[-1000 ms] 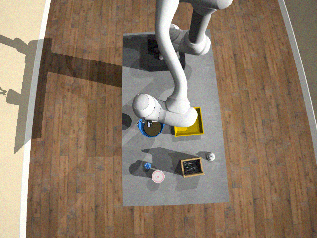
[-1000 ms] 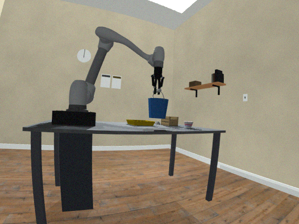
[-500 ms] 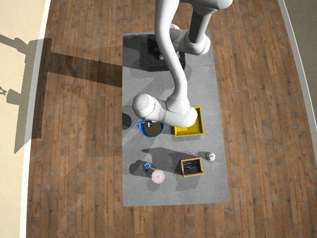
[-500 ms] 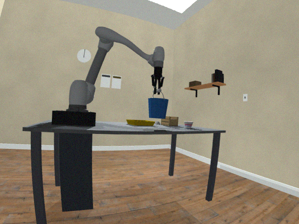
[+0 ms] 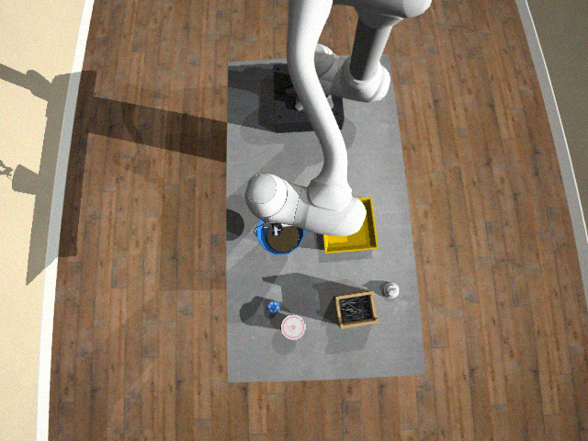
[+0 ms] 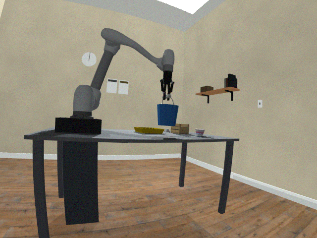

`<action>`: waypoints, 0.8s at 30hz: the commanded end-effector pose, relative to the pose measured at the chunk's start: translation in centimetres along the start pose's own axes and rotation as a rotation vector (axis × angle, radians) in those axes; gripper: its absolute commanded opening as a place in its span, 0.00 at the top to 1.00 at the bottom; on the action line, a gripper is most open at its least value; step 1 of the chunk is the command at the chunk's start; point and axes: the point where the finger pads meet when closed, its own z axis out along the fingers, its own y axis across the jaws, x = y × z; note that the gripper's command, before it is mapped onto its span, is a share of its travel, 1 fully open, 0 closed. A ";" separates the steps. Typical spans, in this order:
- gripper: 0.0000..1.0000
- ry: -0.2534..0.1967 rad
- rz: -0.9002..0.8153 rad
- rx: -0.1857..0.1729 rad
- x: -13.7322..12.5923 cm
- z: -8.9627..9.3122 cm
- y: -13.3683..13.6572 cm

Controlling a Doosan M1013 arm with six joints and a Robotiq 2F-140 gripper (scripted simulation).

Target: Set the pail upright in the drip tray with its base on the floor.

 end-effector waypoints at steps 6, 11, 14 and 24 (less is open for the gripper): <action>0.90 -0.004 0.000 -0.008 0.1 -0.7 0.1; 0.90 -0.004 0.000 -0.008 0.1 -0.7 0.1; 0.90 -0.004 0.000 -0.007 0.2 -0.6 0.1; 0.90 -0.003 0.001 -0.006 0.8 -0.5 -0.1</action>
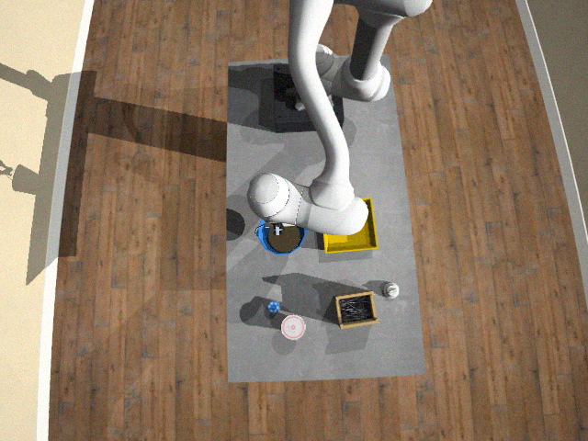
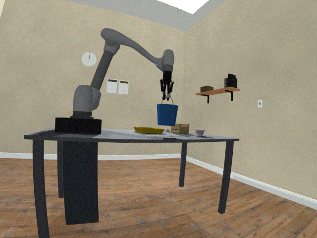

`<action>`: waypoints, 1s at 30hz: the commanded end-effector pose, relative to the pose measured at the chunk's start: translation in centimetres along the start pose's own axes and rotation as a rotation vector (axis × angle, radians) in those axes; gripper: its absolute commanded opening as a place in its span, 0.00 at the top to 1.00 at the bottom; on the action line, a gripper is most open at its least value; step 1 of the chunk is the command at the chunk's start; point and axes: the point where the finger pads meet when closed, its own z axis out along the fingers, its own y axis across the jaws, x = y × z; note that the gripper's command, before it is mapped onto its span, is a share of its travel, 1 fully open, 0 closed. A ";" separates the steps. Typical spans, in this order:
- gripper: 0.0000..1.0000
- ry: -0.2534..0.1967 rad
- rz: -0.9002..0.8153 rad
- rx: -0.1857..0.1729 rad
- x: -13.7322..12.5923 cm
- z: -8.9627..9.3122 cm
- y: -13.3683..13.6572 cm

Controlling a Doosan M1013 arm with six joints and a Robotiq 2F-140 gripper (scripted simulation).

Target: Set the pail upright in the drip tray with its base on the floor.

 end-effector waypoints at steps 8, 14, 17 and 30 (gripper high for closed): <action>0.90 -0.003 0.001 -0.007 0.9 -0.4 -0.1; 0.90 -0.003 0.001 -0.007 1.6 -0.4 -0.2; 0.90 -0.003 0.001 -0.007 2.1 -0.4 -0.3; 0.90 -0.002 0.001 -0.007 4.1 -0.3 -0.5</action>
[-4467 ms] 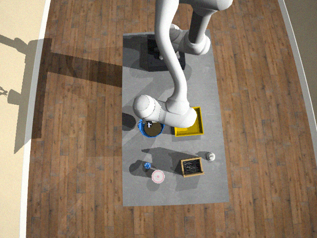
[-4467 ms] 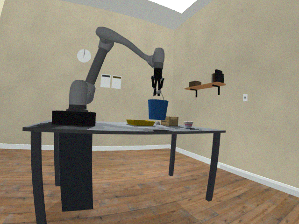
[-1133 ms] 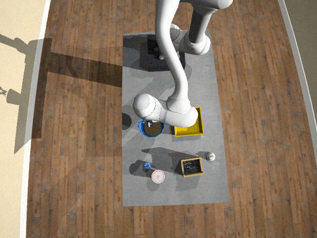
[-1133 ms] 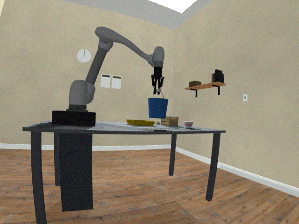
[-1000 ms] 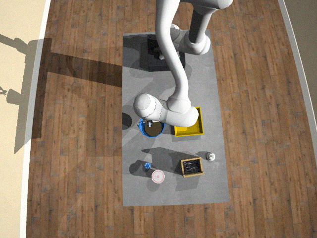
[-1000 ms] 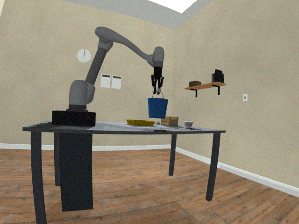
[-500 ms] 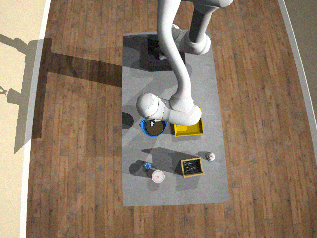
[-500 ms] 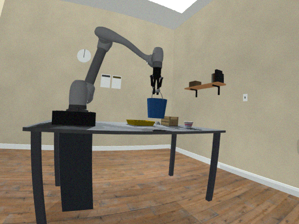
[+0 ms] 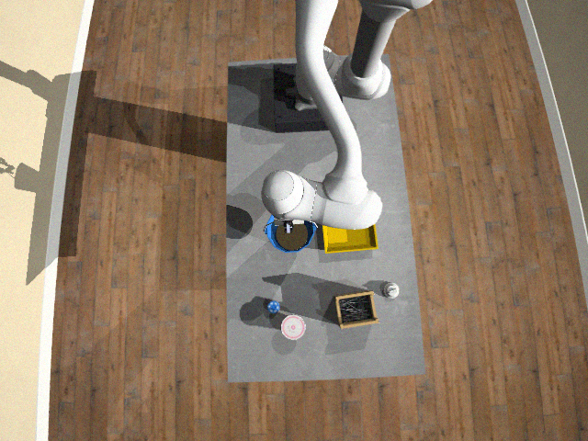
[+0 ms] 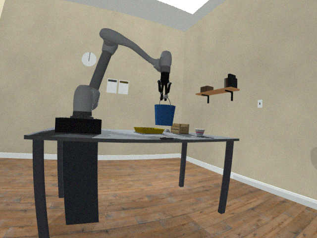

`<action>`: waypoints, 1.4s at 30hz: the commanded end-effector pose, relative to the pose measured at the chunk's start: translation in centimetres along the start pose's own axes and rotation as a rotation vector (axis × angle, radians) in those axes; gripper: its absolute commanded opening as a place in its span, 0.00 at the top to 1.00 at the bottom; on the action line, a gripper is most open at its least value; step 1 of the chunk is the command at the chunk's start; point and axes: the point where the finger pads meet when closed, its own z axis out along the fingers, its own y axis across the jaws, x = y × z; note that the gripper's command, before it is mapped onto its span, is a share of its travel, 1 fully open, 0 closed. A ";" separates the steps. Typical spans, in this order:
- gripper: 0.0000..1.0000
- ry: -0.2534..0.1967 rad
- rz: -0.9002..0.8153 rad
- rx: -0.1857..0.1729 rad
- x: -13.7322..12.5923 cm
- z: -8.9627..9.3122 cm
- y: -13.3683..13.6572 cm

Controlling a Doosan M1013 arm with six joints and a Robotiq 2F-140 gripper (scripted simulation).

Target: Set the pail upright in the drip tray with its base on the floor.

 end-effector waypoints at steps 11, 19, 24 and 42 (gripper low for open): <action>0.90 -0.001 0.001 -0.009 2.9 -0.4 -0.3; 0.90 -0.001 0.001 -0.009 5.0 -0.4 -0.6; 0.90 0.000 0.001 -0.009 6.2 -0.4 -0.7; 0.90 0.000 0.002 -0.010 10.7 -0.4 -1.3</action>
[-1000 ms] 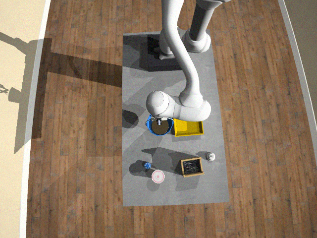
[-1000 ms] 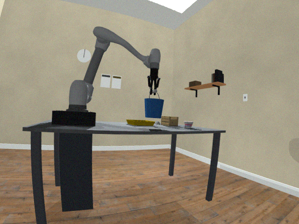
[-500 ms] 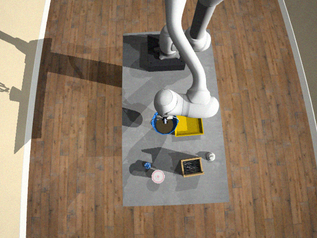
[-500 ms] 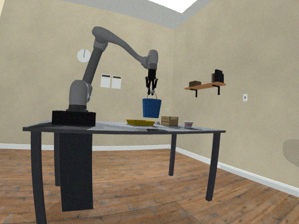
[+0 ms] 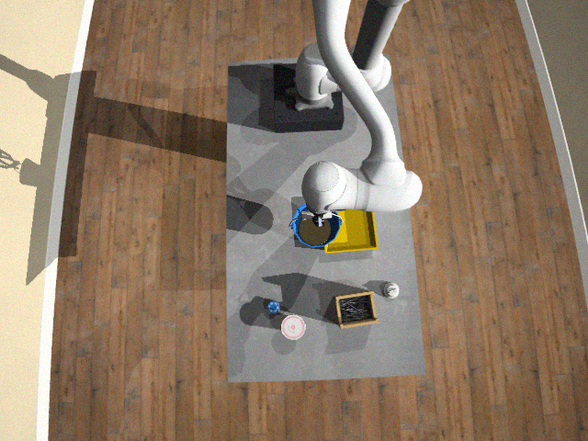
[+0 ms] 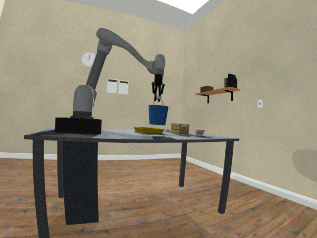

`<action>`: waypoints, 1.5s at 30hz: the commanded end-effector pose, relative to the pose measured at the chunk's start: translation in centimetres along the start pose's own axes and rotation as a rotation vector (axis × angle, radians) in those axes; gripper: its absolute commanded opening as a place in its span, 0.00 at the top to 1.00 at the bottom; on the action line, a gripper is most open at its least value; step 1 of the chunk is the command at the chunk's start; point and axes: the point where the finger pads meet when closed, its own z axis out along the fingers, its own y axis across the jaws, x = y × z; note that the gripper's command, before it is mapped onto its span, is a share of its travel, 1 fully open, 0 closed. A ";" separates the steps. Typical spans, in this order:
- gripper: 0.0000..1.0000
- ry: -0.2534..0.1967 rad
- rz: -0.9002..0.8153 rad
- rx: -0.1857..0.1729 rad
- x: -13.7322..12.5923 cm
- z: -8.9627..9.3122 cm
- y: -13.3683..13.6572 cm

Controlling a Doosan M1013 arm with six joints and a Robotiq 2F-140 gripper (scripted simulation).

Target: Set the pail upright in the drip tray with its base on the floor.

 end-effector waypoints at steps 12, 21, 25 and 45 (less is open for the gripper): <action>0.90 0.002 0.002 -0.010 4.3 -0.5 -0.4; 0.90 0.002 0.002 -0.010 6.3 -0.5 -0.7; 0.90 0.002 0.002 -0.011 7.4 -0.5 -0.8; 0.90 0.003 0.002 -0.011 11.7 -0.5 -1.3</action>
